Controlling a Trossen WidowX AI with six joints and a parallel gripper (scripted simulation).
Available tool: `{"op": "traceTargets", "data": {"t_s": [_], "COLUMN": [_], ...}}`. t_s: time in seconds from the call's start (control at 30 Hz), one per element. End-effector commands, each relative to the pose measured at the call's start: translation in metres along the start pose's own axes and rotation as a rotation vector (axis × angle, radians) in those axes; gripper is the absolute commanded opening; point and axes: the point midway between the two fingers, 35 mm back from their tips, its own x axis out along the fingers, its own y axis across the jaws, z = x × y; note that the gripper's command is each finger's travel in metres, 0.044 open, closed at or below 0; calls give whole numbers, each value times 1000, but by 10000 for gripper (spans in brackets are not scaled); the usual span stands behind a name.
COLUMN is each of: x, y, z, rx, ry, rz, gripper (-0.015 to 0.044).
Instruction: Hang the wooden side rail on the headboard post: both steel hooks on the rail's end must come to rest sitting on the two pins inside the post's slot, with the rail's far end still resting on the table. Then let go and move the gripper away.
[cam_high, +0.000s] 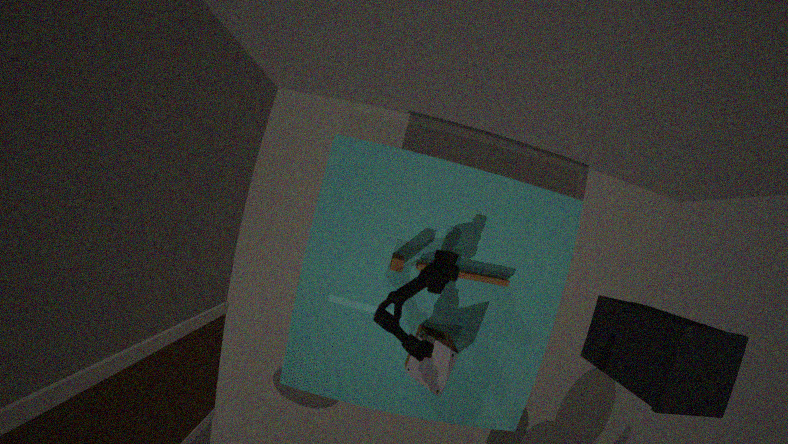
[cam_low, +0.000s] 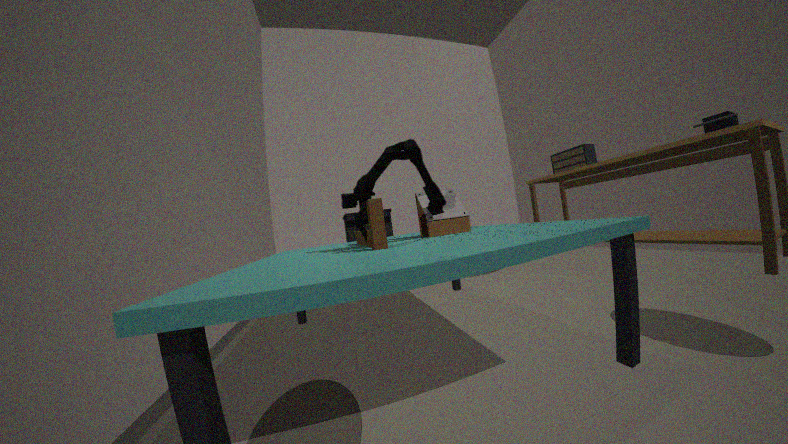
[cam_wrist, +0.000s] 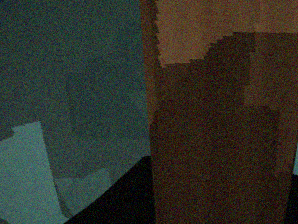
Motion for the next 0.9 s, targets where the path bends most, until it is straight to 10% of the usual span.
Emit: {"op": "traceTargets", "data": {"t_s": [0.0,0.87], "x": [0,-4], "y": [0,0], "z": [0,0], "rx": [9,52], "ry": [0,1], "rz": [-1,-6], "gripper": [0,0]}}
